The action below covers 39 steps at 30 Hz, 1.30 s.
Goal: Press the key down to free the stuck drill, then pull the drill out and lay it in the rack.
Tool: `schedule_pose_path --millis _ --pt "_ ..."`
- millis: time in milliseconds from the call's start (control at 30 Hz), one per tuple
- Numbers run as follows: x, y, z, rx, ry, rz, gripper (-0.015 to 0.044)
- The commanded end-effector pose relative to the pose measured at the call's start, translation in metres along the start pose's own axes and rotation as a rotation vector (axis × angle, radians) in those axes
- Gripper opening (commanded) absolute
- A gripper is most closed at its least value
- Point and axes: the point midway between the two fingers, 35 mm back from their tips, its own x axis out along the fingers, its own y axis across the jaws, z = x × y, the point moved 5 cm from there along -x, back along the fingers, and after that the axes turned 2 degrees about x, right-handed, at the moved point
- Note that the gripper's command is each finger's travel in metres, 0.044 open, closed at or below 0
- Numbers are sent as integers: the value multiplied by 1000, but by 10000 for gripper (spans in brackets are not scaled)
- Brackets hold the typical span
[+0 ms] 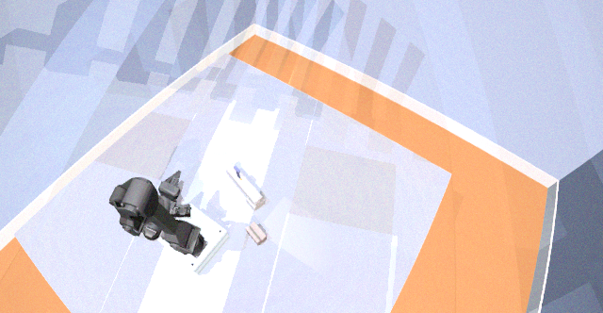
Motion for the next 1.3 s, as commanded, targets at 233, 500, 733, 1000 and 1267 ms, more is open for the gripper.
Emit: schedule_pose_path --millis 233,500,733,1000,1267 --pt "0 0 0 0 0 0 190" --pt "28 0 17 570 -507 228 0" --pt "57 -1 33 1185 -938 676 0" --pt "98 8 53 1778 -1239 1361 0" --pt "141 29 74 2188 -1283 2101 0"
